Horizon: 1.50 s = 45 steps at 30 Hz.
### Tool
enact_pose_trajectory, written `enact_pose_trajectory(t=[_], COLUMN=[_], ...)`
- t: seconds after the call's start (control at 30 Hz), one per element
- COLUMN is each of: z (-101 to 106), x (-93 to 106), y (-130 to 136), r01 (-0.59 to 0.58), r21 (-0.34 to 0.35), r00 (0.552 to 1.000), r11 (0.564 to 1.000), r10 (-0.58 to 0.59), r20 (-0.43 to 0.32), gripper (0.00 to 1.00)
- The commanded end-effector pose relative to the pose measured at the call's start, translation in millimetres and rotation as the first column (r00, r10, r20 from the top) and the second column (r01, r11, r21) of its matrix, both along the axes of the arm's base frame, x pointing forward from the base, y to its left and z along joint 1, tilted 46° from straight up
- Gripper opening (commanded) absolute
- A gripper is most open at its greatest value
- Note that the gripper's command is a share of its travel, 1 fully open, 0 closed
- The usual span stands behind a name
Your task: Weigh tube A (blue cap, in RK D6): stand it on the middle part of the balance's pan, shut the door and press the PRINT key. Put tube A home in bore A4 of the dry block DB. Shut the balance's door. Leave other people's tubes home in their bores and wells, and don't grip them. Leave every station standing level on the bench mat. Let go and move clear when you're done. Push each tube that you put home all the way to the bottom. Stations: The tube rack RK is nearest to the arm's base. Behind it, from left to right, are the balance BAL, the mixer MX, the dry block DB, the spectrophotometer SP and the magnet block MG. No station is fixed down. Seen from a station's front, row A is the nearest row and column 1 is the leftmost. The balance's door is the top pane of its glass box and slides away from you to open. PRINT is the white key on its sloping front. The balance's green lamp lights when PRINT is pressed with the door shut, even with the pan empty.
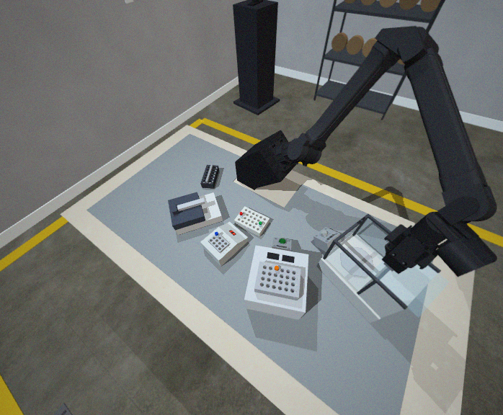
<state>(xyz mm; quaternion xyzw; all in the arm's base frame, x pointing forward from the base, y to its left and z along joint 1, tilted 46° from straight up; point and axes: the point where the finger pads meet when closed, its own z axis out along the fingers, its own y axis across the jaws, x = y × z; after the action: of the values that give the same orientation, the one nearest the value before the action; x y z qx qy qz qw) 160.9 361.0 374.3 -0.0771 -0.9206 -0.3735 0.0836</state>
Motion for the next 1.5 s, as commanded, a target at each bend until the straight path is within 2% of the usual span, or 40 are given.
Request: enact_pose_trajectory(t=[0.0,1.4,1.43,1.47], z=[17.1,16.7,16.7,16.7], x=[-2.1,1.7,1.7,1.7], y=[6.4,3.1,3.1,3.1], r01=[0.003,0.008,0.008,0.008], r21=[0.041,0.034,0.034,0.034], r00=[1.000,1.000,1.000,1.000], r11=[0.999,0.999,0.999,0.999], r10=[-0.003,-0.008,-0.008,-0.008], r20=[0.018,0.018,0.018,0.018], gripper=[0.30,0.30,0.06,0.06])
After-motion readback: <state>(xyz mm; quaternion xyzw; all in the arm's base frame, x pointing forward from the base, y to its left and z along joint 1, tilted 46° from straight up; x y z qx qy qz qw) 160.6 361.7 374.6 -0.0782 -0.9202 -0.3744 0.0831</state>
